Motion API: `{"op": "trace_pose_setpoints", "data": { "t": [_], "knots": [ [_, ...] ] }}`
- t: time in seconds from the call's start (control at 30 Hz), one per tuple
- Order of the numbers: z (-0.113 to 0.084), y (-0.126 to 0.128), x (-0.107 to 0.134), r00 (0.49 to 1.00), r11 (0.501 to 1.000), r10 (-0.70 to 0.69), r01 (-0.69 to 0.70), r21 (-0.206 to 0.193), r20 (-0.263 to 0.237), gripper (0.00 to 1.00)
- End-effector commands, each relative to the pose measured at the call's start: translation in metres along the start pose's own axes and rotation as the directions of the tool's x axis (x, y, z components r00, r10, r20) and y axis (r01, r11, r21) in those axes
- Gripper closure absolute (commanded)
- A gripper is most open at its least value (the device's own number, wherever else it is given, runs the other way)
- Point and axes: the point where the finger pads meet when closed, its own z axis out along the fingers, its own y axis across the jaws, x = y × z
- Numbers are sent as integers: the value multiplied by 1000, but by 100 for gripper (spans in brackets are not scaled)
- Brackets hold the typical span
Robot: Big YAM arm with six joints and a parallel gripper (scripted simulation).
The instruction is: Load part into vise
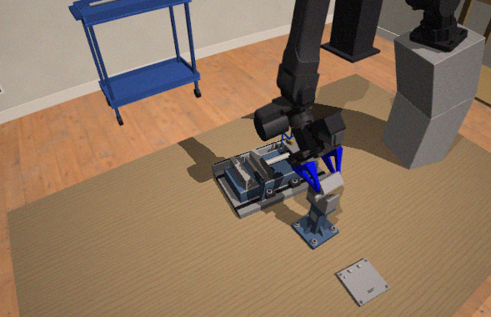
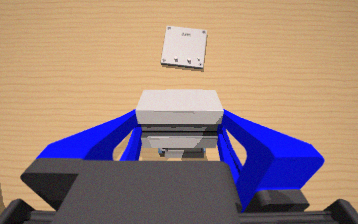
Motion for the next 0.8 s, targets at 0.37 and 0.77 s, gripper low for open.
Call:
{"op": "trace_pose_setpoints", "data": {
  "t": [0.37,0.77],
  "knots": [
    [-6,-6,-12,1000,1000,-12,12,9,-12,100],
    [-4,-8,-9,998,1000,-19,20,18,-55,100]
  ]
}}
